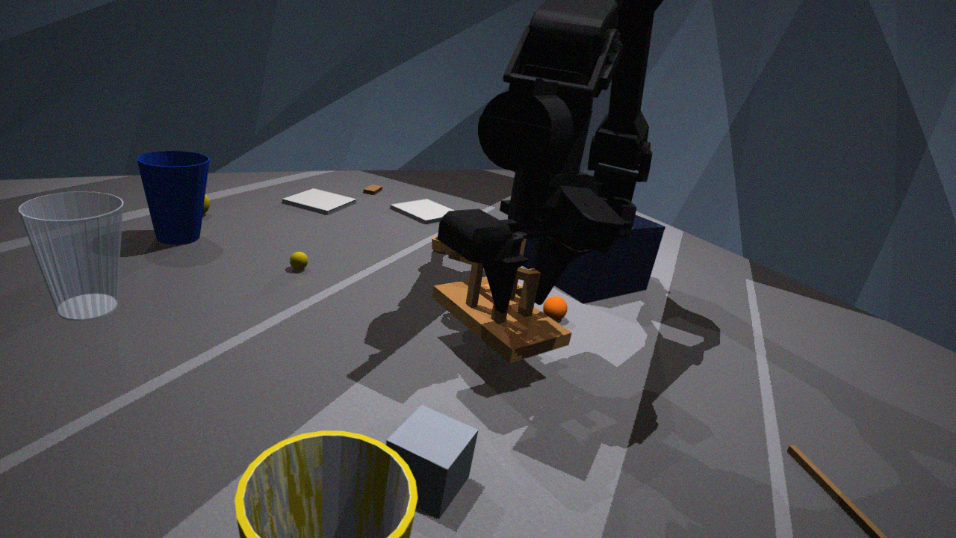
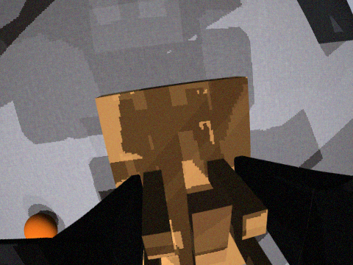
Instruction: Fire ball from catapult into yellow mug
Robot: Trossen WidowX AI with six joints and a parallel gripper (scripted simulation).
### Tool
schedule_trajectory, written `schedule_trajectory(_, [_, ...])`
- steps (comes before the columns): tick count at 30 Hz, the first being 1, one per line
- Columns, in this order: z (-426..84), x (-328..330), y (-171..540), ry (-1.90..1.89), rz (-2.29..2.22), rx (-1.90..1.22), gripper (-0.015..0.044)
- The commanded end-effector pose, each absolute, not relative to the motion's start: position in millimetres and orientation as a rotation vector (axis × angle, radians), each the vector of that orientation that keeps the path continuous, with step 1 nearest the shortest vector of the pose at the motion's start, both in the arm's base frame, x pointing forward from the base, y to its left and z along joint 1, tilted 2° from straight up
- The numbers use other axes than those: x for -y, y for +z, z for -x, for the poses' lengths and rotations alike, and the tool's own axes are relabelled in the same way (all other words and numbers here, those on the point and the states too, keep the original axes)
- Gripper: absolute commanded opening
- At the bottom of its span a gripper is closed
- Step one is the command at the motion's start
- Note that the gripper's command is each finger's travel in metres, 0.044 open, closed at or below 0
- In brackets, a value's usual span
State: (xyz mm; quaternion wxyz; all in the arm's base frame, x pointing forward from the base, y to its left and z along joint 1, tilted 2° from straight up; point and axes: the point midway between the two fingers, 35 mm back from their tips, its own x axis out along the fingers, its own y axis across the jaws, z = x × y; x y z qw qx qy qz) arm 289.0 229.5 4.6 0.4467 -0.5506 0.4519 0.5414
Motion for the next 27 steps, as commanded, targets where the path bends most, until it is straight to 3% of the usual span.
schedule_trajectory(1, [-295, -233, 6, 1.233, 1.259, -1.187, 0.0000])
schedule_trajectory(27, [-307, -235, -16, 1.170, 1.197, -1.226, 0.0000])
